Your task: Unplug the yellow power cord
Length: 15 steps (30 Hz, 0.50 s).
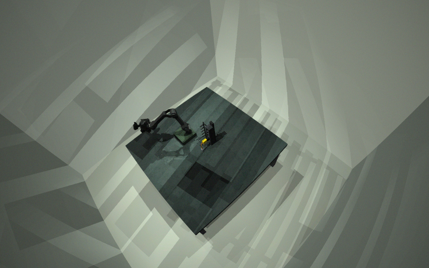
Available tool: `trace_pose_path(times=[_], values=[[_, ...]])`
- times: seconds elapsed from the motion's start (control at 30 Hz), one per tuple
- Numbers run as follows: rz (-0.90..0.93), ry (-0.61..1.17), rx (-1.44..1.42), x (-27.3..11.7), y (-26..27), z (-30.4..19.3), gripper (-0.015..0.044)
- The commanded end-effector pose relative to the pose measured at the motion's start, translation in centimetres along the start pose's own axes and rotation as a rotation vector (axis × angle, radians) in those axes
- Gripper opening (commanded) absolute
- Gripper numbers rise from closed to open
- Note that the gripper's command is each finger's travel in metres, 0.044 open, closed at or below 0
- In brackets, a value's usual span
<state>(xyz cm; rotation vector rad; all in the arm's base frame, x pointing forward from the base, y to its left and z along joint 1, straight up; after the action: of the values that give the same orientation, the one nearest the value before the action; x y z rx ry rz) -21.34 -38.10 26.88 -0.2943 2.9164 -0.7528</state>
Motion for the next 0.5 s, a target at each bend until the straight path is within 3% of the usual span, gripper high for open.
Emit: trace_pose_path(times=[0.0, 0.27, 0.47], values=[[-0.006, -0.006, 0.008, -0.2, -0.1, 0.1, 0.0374], [-0.185, -0.328, 0.349, -9.5, -4.0, 4.5, 0.0164], [-0.209, -0.611, 0.571, -17.2, -5.0, 7.0, 0.0160]])
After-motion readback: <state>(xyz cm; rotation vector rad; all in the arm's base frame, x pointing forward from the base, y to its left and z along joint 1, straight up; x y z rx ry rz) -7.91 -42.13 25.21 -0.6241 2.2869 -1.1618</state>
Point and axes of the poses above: the point midway between the two fingers, 35 mm back from their tips, its own x axis out along the fingers, its own y axis across the jaws, z = x × y, the point moved 7 cm from there along -x, back along the fingers, and after that the axes turned 5 degrees about x, right-handed, at the moved point
